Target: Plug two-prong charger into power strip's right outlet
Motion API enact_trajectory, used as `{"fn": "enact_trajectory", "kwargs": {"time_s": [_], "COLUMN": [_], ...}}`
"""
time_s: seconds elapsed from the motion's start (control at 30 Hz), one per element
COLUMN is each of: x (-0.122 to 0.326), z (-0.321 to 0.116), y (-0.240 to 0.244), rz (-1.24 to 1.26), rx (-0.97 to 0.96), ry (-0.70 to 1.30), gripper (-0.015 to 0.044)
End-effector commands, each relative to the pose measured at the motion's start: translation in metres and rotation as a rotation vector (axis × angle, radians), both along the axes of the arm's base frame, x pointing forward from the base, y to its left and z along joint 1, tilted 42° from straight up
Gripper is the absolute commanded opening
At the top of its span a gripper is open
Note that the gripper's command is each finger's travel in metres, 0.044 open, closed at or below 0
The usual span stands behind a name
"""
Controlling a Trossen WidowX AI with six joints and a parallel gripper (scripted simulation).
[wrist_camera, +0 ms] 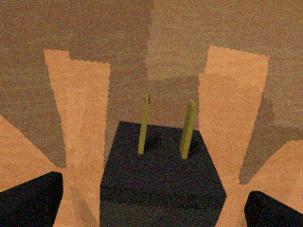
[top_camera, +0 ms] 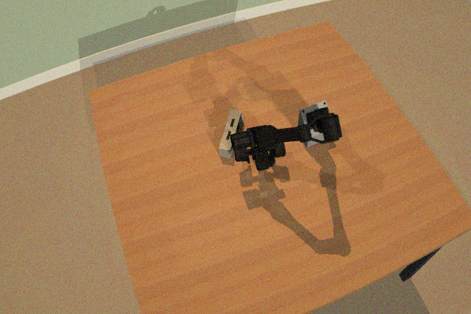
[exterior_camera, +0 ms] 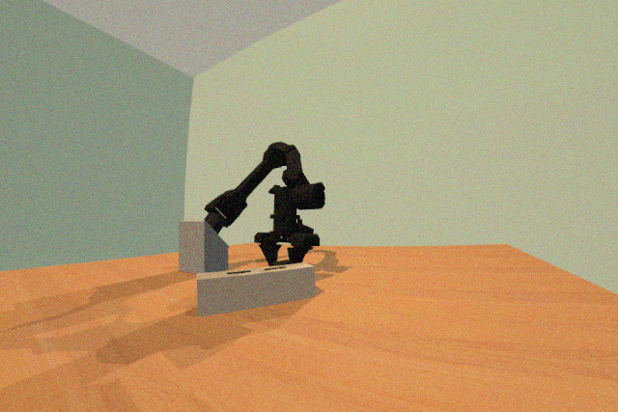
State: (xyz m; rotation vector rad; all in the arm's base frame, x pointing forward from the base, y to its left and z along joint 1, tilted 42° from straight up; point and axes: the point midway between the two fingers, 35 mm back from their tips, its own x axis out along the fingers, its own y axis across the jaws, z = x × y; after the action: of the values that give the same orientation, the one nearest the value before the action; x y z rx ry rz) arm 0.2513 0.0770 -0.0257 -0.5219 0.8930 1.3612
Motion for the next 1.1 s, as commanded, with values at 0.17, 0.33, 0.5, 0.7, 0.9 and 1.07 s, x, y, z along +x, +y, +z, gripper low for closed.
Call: {"fn": "enact_trajectory", "kwargs": {"time_s": [0.17,0.33,0.5,0.7,0.9,1.07], "x": [0.0,0.0,0.001,0.001,-0.002,-0.005], "z": [0.0,0.0,0.002,0.016,0.033,0.04], "y": [0.0,0.0,-0.002,-0.016,-0.034,-0.042], "rz": [0.0,0.0,0.0,-0.001,-0.002,-0.002], "rx": [0.0,0.0,0.0,-0.002,0.0,0.002], "ry": [-0.001,-0.001,-0.001,0.003,0.007,0.009], "gripper": [0.0151,0.0118,0.0045,0.0,0.0,0.0]}}
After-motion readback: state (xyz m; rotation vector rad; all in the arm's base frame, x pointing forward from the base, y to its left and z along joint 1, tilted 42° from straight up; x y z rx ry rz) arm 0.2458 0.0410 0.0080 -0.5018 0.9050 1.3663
